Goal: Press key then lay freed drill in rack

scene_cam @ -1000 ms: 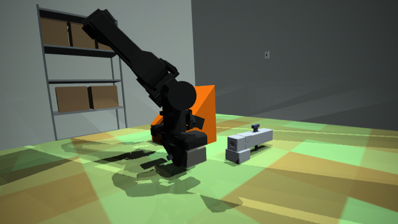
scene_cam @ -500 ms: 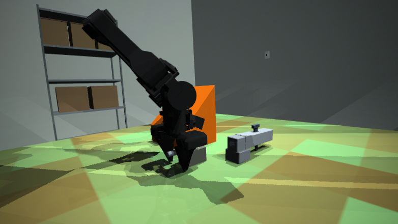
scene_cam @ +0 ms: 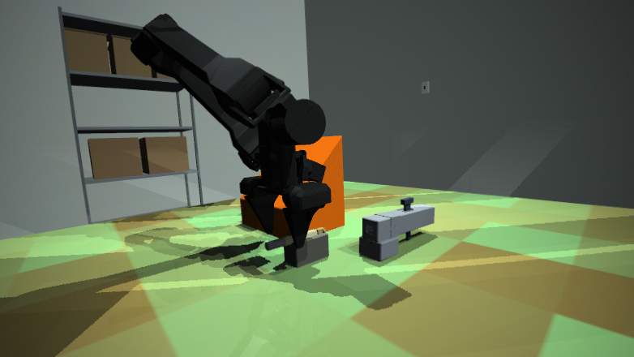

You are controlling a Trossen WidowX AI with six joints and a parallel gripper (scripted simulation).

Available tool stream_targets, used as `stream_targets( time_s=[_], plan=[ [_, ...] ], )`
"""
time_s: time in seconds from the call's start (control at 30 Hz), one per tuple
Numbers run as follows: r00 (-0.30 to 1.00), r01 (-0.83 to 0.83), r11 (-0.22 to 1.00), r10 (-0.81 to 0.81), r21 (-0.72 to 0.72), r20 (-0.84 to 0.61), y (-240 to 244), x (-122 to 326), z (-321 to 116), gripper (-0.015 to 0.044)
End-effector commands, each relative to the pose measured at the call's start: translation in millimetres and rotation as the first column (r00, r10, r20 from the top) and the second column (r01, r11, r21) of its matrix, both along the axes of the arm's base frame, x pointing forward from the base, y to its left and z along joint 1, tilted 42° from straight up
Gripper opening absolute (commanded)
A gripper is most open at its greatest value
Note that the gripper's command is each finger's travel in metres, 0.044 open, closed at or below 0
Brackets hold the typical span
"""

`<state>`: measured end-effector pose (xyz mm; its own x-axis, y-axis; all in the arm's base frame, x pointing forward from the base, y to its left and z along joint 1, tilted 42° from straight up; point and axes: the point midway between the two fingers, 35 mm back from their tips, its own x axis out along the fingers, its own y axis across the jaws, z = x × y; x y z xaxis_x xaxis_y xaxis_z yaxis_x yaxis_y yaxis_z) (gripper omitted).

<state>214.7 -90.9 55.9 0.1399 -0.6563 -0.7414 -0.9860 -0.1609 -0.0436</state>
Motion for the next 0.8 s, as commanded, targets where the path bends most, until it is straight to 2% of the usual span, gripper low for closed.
stream_targets(
  time_s=[0.0,0.23,0.37,0.57,0.77],
  plan=[
    [1.000,0.005,1.000,-0.005,-0.003,0.020,8,0,14,0.0440],
    [1.000,0.005,1.000,-0.005,-0.002,0.020,23,0,36,0.0440],
    [1.000,-0.020,1.000,0.019,0.015,0.025,30,2,30,0.0440],
    [0.968,-0.193,0.968,0.162,0.160,0.191,106,15,48,0.0440],
    [0.910,-0.370,0.869,0.267,0.328,0.317,185,-1,68,0.0440]
  ],
)
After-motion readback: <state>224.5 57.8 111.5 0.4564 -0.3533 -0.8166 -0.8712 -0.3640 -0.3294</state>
